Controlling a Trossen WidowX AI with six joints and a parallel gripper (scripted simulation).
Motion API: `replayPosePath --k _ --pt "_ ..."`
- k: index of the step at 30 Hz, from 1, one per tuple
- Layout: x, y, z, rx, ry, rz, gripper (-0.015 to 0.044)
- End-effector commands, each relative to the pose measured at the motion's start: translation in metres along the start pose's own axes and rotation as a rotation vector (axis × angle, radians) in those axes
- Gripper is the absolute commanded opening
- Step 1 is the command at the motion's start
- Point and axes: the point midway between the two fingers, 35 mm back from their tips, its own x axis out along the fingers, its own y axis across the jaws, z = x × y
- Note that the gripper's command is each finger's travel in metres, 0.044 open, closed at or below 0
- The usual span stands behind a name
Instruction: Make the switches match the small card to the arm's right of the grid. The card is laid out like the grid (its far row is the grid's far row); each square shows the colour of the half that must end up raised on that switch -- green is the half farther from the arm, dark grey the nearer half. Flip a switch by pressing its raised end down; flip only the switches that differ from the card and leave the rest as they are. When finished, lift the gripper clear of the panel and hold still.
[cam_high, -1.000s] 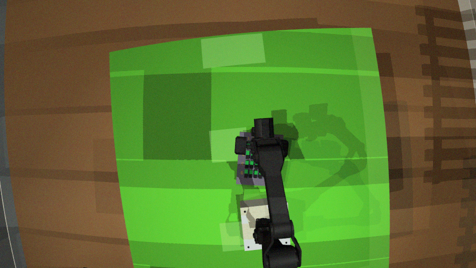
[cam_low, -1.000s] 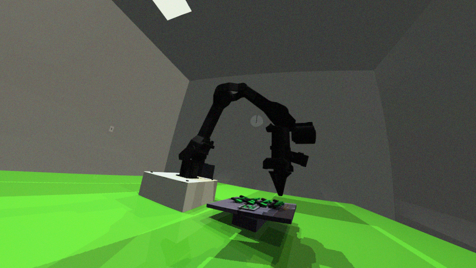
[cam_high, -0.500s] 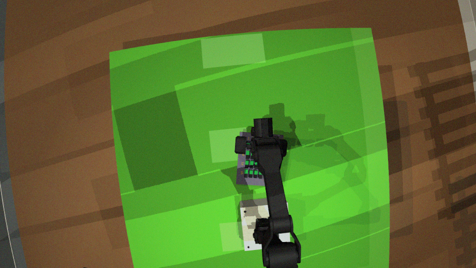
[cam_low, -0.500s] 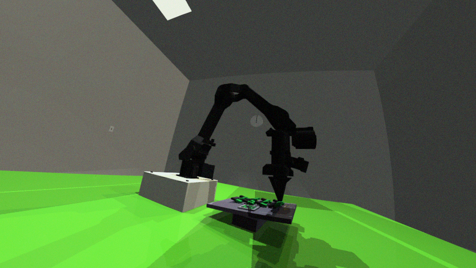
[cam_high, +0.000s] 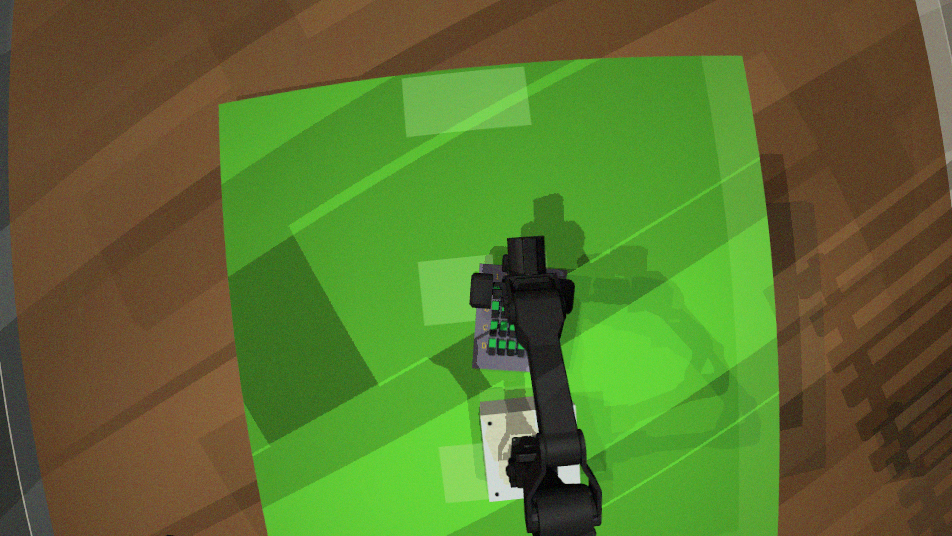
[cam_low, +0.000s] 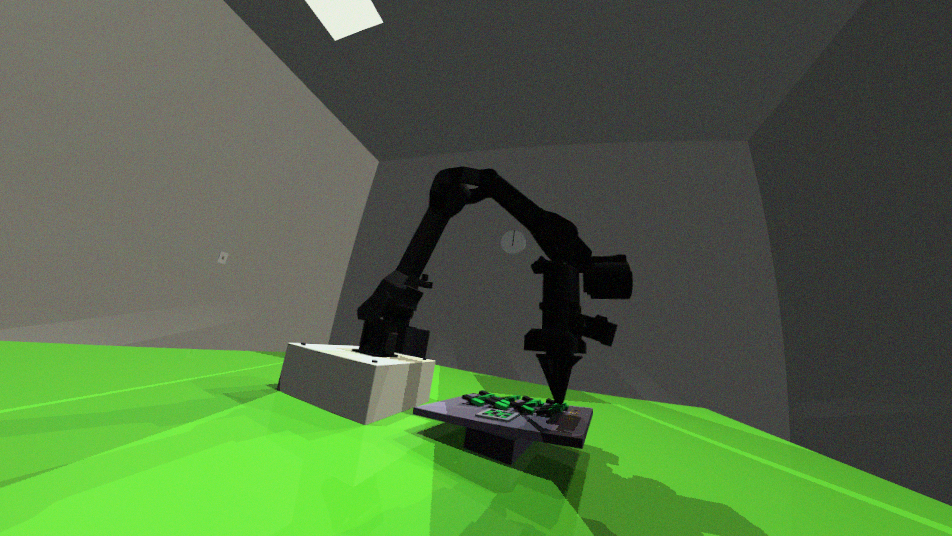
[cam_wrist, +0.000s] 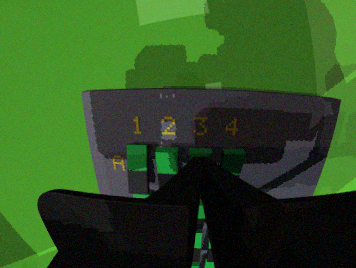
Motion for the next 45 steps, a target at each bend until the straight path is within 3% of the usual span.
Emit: replayPosePath --k 1,45 --pt "0.0008 -0.0004 -0.0006 0.001 0.002 -0.002 0.0" --pt "0.0058 -0.0004 -0.0005 0.001 0.002 -0.002 0.0"
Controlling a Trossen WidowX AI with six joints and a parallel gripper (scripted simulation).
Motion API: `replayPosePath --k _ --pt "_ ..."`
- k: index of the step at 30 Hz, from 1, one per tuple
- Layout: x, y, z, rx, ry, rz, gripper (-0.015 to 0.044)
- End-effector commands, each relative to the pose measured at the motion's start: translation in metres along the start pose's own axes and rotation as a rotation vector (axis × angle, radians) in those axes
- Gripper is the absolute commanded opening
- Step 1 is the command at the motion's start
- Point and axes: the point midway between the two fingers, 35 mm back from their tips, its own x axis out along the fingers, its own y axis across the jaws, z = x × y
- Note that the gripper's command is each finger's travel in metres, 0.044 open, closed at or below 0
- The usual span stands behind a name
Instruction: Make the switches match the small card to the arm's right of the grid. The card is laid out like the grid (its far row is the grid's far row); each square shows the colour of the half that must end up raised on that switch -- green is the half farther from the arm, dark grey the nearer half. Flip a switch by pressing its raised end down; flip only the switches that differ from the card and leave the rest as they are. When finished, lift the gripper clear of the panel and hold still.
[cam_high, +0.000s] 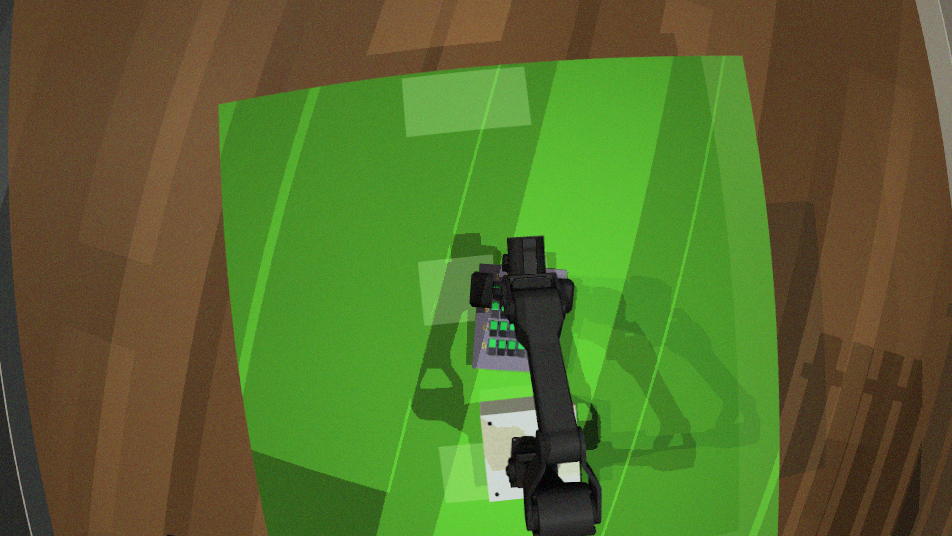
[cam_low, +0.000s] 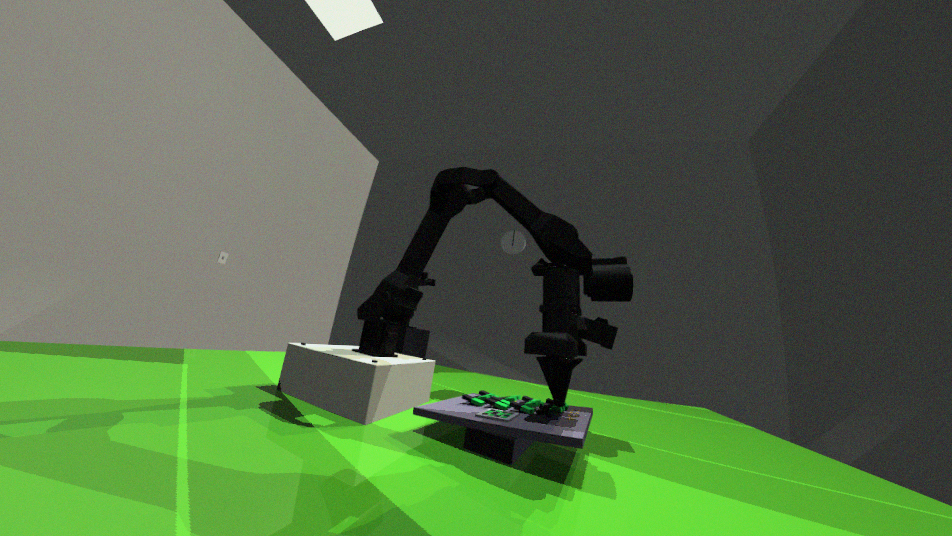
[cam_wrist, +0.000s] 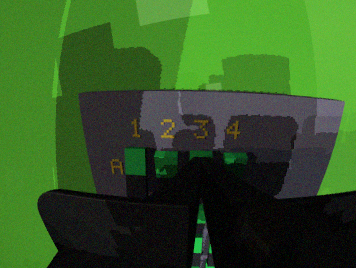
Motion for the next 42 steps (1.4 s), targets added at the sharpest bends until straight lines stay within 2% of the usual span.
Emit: replayPosePath --k 1,14,16,18,20,25,32,36,39,42 --pt "0.002 0.0 -0.001 0.0 0.004 -0.002 0.0" --pt "0.003 0.0 -0.001 0.0 0.004 -0.002 0.0" --pt "-0.012 0.0 0.0 0.0 -0.004 0.0 0.0" --pt "-0.048 0.0 -0.001 0.0 -0.017 -0.001 0.0" --pt "-0.062 0.0 -0.003 0.0 -0.022 -0.002 0.0" --pt "-0.063 0.002 -0.01 0.0 -0.021 -0.002 0.0" --pt "-0.06 0.02 -0.082 0.0 -0.016 0.0 0.0" --pt "-0.057 0.02 -0.083 0.0 -0.014 0.0 0.0" --pt "-0.027 0.02 -0.082 0.0 0.008 0.0 0.0" --pt "-0.025 0.02 -0.082 0.0 0.01 0.0 0.0"
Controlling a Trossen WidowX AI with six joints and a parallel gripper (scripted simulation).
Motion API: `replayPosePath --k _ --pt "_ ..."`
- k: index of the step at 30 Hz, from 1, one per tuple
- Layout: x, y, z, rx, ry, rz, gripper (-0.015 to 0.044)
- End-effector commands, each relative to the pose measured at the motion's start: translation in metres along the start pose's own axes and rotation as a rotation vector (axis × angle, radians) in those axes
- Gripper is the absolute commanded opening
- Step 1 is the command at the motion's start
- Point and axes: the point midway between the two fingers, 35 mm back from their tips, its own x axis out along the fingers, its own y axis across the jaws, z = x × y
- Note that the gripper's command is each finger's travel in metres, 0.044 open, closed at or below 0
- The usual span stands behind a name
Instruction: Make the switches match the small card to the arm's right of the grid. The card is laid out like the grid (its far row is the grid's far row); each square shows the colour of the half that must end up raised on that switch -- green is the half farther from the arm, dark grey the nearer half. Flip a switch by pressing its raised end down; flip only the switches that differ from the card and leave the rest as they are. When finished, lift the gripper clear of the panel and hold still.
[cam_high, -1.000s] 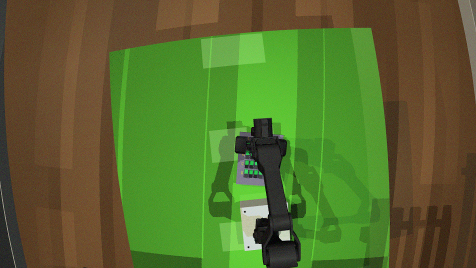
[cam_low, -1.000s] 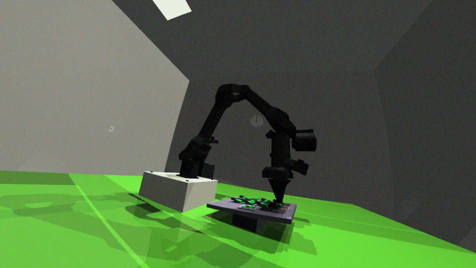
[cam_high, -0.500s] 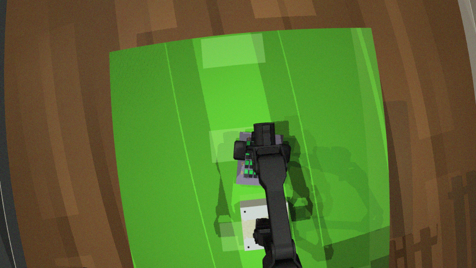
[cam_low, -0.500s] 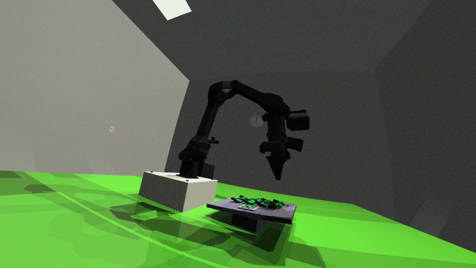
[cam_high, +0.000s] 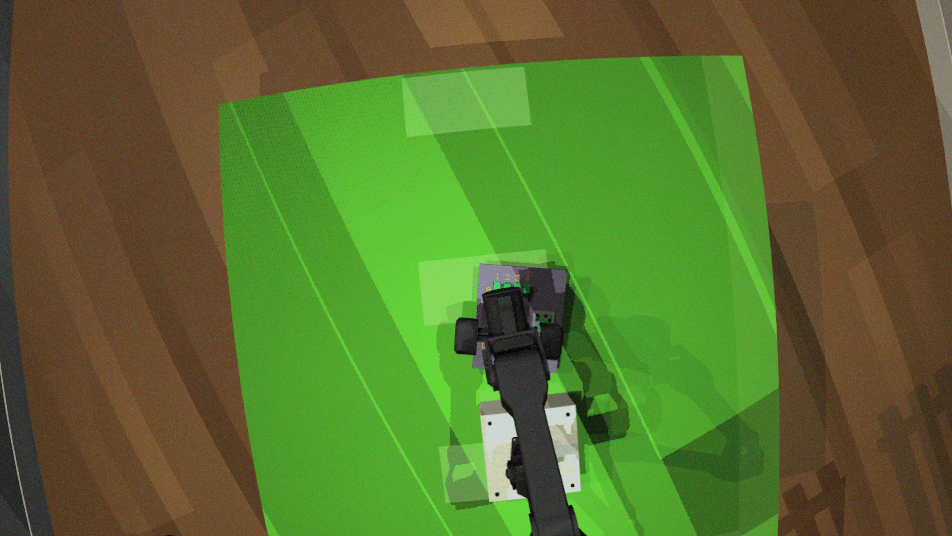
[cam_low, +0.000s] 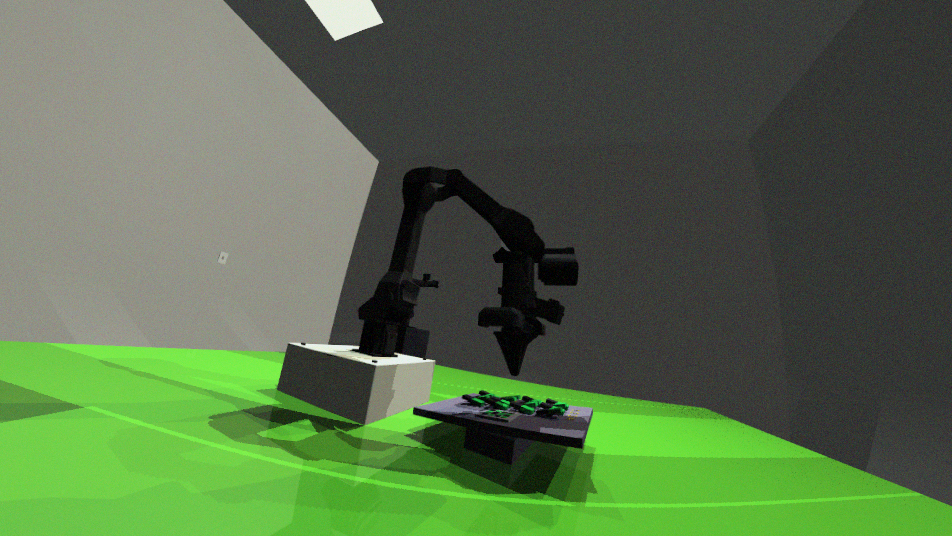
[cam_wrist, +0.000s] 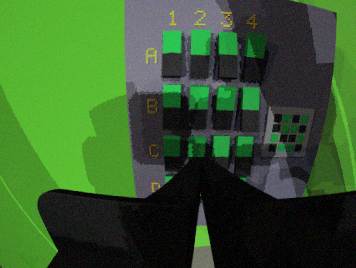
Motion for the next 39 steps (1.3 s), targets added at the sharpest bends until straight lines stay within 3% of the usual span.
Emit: replayPosePath --k 1,20,39 --pt "0.01 0.0 -0.004 0.002 0.016 0.0 0.0" --pt "0.033 -0.001 -0.004 0.002 0.016 -0.001 0.0" --pt "0.034 -0.001 -0.004 0.002 0.016 -0.001 0.0"
